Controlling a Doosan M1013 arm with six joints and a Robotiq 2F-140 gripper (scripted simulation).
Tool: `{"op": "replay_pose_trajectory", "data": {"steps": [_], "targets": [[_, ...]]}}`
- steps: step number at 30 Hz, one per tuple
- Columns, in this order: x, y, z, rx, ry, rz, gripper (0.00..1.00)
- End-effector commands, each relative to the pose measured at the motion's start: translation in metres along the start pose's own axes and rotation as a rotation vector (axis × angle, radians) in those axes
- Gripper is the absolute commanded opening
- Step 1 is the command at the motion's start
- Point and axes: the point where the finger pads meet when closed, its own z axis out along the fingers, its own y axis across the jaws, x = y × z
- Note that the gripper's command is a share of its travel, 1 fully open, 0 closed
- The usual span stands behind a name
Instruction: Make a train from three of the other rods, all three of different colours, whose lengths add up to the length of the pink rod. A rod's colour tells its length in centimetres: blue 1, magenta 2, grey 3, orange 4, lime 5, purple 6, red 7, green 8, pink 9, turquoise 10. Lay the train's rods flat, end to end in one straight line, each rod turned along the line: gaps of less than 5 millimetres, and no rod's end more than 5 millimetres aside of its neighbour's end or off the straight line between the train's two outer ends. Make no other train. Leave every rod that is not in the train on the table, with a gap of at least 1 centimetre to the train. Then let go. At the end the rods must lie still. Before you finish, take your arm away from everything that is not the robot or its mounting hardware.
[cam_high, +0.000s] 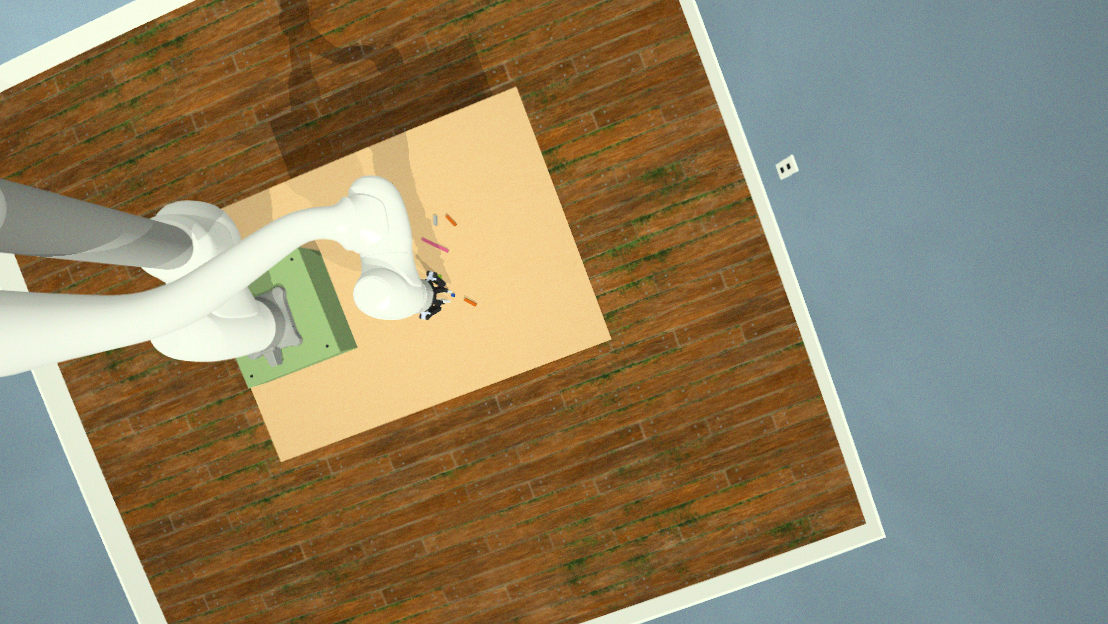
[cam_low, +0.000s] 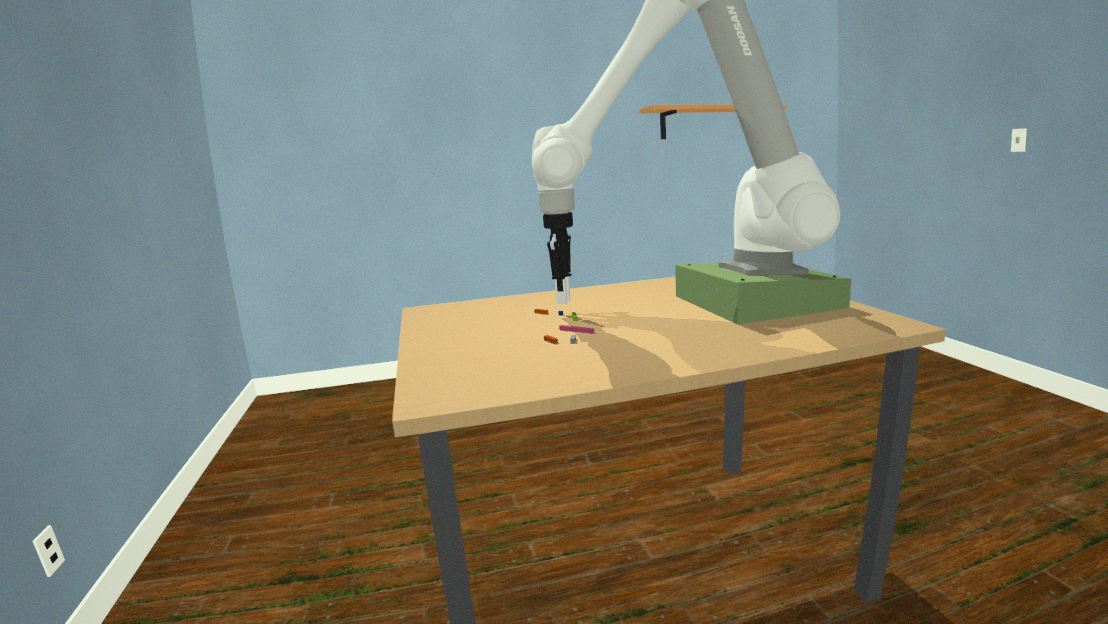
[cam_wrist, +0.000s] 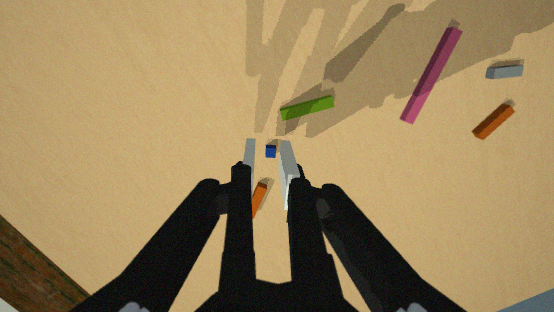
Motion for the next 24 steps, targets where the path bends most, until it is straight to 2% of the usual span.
{"op": "replay_pose_trajectory", "data": {"steps": [1, 8, 16, 17, 24], "targets": [[-0.004, -0.001, -0.024, -0.002, -0.005, -0.003, 0.15], [-0.004, -0.001, -0.054, -0.002, -0.005, -0.003, 0.15], [-0.004, -0.001, -0.060, -0.002, -0.005, -0.003, 0.15], [-0.004, -0.001, -0.060, -0.002, -0.005, -0.003, 1.00], [-0.004, -0.001, -0.060, -0.002, -0.005, -0.003, 1.00]]}}
